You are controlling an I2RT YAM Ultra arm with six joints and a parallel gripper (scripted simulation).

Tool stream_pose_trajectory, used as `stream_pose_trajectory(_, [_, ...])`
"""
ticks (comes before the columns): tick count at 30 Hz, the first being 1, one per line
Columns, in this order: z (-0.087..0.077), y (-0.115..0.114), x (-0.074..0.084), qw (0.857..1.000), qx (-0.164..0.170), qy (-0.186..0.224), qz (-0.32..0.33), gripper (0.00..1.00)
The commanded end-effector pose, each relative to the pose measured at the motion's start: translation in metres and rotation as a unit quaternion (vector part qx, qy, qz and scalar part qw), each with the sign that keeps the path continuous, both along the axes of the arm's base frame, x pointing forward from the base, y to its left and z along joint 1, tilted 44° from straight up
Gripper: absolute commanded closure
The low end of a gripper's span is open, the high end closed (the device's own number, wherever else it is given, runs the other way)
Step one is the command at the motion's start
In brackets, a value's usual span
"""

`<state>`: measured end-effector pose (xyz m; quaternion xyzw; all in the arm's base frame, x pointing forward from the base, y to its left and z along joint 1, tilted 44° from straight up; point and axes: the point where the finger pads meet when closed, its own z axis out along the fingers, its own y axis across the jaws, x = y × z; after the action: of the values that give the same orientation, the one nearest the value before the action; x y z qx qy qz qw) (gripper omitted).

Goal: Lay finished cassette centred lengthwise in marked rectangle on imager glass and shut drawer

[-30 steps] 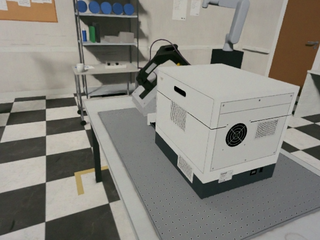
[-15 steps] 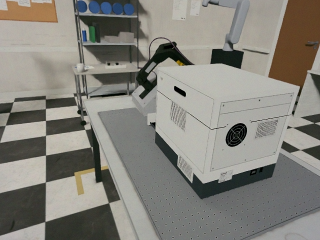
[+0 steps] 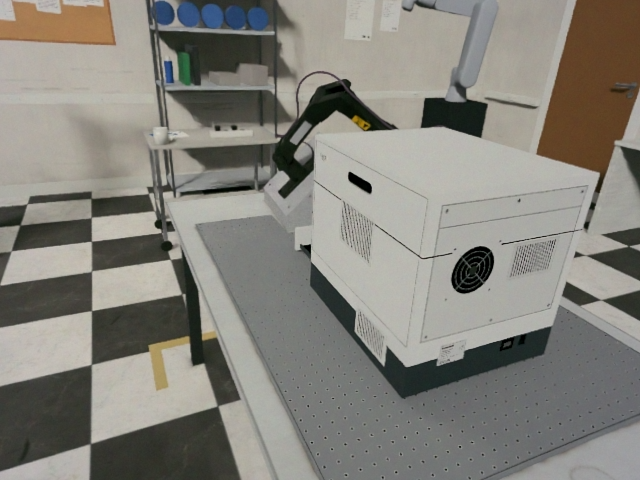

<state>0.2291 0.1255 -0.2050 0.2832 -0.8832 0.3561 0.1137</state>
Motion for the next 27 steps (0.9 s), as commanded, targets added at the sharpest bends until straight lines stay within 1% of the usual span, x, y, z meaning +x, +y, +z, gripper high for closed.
stream_pose_trajectory(1, [0.012, 0.024, 0.009, 1.0, 0.019, -0.016, 0.003, 1.0])
stream_pose_trajectory(27, [0.036, 0.046, 0.007, 1.0, 0.02, -0.016, 0.003, 1.0])
